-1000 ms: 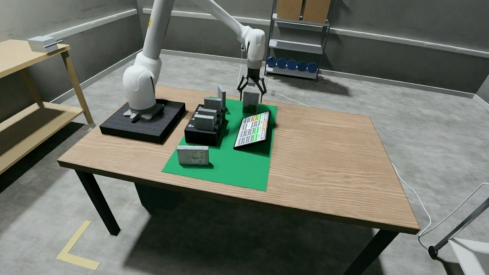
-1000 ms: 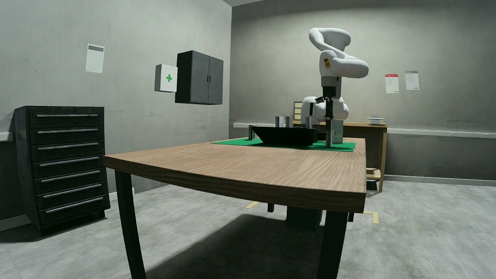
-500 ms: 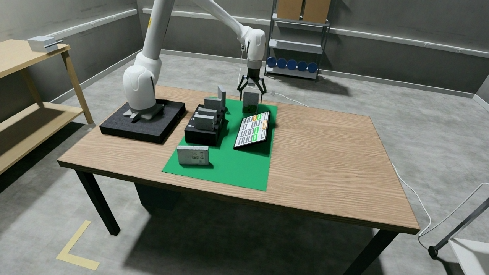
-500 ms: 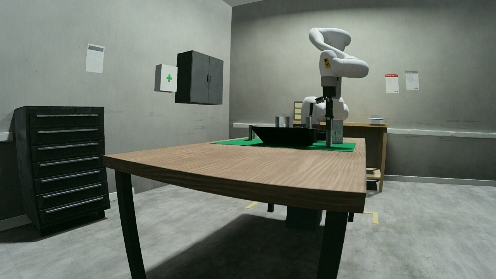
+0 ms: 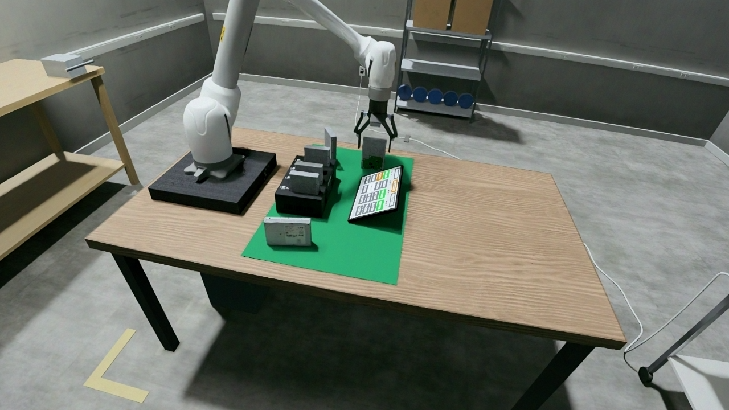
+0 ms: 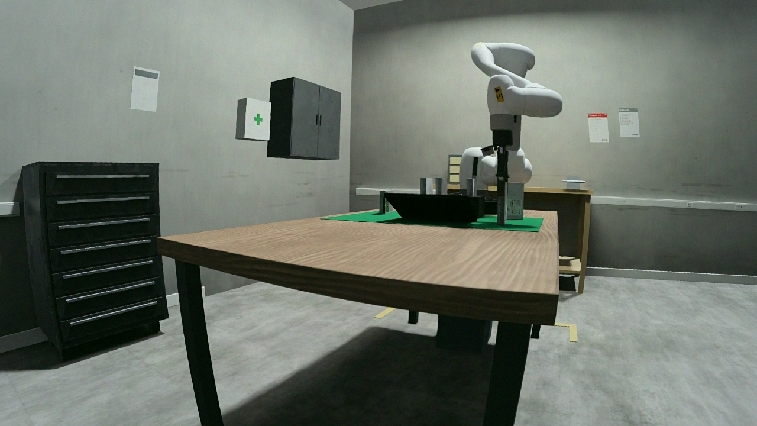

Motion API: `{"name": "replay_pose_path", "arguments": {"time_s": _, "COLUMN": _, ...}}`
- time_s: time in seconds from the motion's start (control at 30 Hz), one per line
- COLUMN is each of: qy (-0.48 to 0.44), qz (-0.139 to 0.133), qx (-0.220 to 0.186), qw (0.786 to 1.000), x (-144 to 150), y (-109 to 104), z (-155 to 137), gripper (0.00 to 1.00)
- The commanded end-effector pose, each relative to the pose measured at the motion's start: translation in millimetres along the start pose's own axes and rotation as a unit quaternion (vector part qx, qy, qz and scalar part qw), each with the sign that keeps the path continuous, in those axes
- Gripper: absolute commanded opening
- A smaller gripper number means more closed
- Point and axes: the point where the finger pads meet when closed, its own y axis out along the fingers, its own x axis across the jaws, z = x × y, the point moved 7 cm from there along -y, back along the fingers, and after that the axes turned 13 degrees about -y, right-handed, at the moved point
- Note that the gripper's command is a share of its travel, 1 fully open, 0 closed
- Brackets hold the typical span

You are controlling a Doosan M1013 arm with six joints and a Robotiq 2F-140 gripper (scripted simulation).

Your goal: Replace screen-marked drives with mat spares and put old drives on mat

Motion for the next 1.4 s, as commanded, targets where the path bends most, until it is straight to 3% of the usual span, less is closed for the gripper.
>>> {"name": "replay_pose_path", "arguments": {"time_s": 0.0, "qy": 0.000, "qz": 0.001, "qx": 0.000, "qw": 1.000, "x": 0, "y": -10, "z": 0, "gripper": 0.89}}
{"name": "replay_pose_path", "arguments": {"time_s": 0.77, "qy": 0.000, "qz": 0.001, "qx": 0.000, "qw": 1.000, "x": 0, "y": -105, "z": 0, "gripper": 0.89}}
{"name": "replay_pose_path", "arguments": {"time_s": 1.2, "qy": 0.000, "qz": 0.001, "qx": 0.000, "qw": 1.000, "x": 0, "y": -117, "z": 0, "gripper": 0.89}}
{"name": "replay_pose_path", "arguments": {"time_s": 1.23, "qy": 0.000, "qz": 0.001, "qx": 0.000, "qw": 1.000, "x": 0, "y": -117, "z": 0, "gripper": 0.10}}
{"name": "replay_pose_path", "arguments": {"time_s": 1.37, "qy": 0.000, "qz": 0.001, "qx": 0.000, "qw": 1.000, "x": 0, "y": -117, "z": 0, "gripper": 0.10}}
